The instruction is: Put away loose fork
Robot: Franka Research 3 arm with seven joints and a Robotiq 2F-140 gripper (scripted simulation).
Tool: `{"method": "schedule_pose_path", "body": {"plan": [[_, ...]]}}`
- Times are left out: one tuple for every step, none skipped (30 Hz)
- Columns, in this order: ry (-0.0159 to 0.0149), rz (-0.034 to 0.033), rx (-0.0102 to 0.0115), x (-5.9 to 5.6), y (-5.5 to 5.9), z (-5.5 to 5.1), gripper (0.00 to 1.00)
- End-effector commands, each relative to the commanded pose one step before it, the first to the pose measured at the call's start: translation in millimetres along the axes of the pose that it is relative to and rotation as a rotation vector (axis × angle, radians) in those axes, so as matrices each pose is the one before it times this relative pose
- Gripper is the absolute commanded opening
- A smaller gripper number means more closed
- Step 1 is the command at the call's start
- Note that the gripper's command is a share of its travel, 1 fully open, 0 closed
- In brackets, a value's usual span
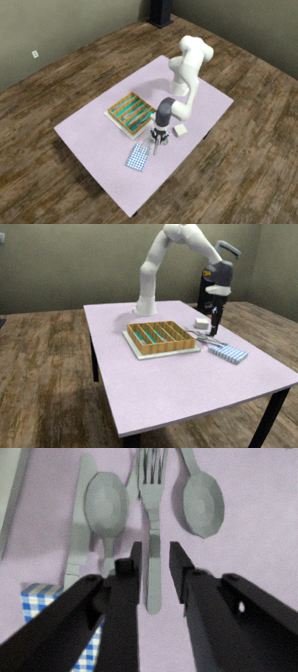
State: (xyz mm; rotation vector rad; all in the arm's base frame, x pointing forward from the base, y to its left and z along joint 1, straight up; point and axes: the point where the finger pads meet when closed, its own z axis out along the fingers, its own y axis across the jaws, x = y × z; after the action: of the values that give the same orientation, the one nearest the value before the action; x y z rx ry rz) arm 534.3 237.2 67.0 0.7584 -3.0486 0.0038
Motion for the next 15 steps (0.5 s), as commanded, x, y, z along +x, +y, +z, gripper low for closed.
{"method": "schedule_pose_path", "body": {"plan": [[-0.00112,-0.00550,0.00026,-0.04,-0.15,0.97,0.26],[0.00000,0.00000,0.00000,0.00,0.00,0.06,0.26],[0.00000,0.00000,0.00000,0.00,0.00,0.11,0.26],[0.00000,0.00000,0.00000,0.00,0.00,0.18,0.26],[0.00000,0.00000,0.00000,0.00,0.00,0.00,0.26],[0.00000,0.00000,0.00000,0.00,0.00,0.00,0.26],[0.00000,0.00000,0.00000,0.00,0.00,0.26,0.26],[0.00000,0.00000,0.00000,0.00,0.00,0.34,0.26],[0.00000,0.00000,0.00000,0.00,0.00,0.43,0.26],[0.00000,0.00000,0.00000,0.00,0.00,0.52,0.26],[0.00000,0.00000,0.00000,0.00,0.00,0.62,0.26],[0.00000,0.00000,0.00000,0.00,0.00,0.71,0.26],[0.00000,0.00000,0.00000,0.00,0.00,0.80,0.26],[0.00000,0.00000,0.00000,0.00,0.00,0.89,0.26],[0.00000,0.00000,0.00000,0.00,0.00,0.97,0.26]]}}
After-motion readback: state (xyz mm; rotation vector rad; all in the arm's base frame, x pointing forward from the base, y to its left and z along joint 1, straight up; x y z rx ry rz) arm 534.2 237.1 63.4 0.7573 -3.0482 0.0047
